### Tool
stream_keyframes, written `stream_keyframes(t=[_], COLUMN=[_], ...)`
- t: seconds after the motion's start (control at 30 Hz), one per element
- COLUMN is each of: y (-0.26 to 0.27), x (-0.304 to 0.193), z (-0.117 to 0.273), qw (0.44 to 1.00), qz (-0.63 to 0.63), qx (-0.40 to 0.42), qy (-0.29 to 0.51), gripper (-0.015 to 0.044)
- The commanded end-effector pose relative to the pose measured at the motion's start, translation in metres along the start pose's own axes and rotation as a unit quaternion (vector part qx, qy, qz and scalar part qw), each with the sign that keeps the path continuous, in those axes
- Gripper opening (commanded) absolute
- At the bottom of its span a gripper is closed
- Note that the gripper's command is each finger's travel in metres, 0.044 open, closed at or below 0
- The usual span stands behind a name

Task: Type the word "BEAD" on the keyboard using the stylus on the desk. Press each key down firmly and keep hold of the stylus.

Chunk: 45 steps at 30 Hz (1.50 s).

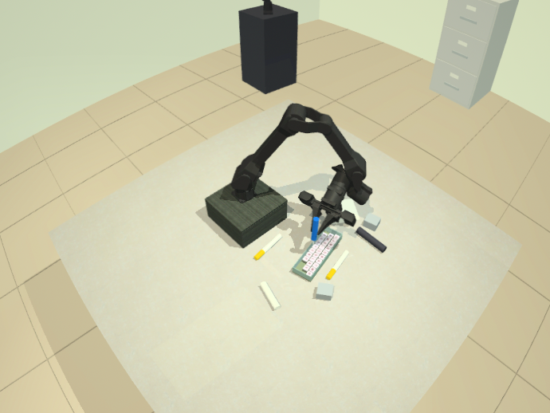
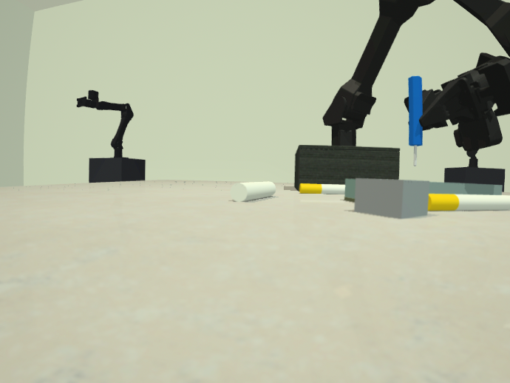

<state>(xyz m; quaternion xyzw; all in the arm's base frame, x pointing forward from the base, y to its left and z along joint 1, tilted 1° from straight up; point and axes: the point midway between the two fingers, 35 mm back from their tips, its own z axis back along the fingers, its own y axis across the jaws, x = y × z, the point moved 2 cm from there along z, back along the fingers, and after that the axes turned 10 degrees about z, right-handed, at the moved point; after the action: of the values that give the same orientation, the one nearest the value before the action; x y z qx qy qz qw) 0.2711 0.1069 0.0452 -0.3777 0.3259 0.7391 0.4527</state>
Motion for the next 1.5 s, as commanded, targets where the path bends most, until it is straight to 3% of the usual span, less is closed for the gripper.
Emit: stream_keyframes(t=[0.0, 0.1, 0.4, 0.97, 1.07, 1.47], y=[0.0, -0.005, -0.035, -0.037, -0.038, -0.039], x=[0.0, -0.003, -0.024, -0.007, -0.006, -0.002], z=[0.0, -0.002, -0.018, -0.028, -0.03, -0.033], qw=[1.0, 1.0, 1.0, 1.0, 1.0, 1.0], qz=[0.0, 0.0, -0.004, -0.004, -0.004, -0.004], qx=[0.0, 0.0, 0.001, 0.001, 0.001, 0.001], qy=[0.0, 0.0, 0.001, 0.001, 0.001, 0.001], gripper=[0.0065, 0.0, 0.0, 0.0, 0.0079, 0.0081])
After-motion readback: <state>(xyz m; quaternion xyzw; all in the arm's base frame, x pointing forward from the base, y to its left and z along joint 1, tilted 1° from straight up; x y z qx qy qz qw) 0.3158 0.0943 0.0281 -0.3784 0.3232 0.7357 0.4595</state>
